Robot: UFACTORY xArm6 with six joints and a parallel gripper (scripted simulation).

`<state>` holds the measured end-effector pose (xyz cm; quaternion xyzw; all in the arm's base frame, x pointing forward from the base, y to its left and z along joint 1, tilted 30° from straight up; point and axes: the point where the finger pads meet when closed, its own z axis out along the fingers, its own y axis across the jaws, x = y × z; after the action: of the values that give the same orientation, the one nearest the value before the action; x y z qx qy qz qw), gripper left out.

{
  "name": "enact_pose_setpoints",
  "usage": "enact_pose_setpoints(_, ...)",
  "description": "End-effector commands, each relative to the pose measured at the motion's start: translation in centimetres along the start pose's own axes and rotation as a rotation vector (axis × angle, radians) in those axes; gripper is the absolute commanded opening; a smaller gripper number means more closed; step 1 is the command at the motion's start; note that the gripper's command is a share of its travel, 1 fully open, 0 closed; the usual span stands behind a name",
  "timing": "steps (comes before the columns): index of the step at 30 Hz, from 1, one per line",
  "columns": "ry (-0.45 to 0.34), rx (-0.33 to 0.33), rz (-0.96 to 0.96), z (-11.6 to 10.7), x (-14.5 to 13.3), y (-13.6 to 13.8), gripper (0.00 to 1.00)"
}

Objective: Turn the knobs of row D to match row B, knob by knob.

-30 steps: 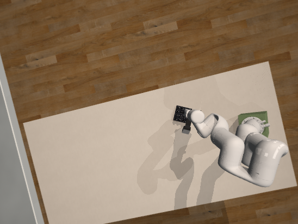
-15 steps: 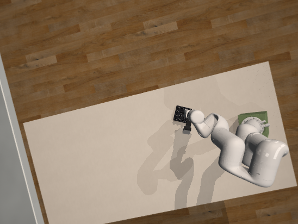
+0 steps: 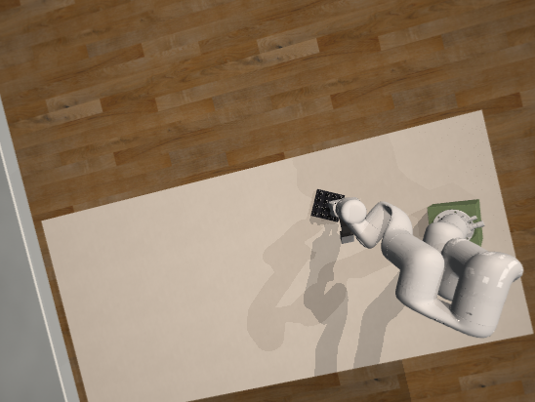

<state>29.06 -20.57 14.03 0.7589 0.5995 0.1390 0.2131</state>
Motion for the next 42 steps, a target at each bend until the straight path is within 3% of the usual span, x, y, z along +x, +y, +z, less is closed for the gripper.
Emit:
enact_pose_setpoints(1, 0.014, -0.015, -0.155, -0.2, 0.0, 0.1, 0.19)
enact_pose_setpoints(36, 0.004, -0.019, -1.143, -1.5, 0.0, 0.0, 0.19)
enact_pose_setpoints(42, 0.004, -0.019, -1.203, -1.5, -0.1, 0.0, 0.19)
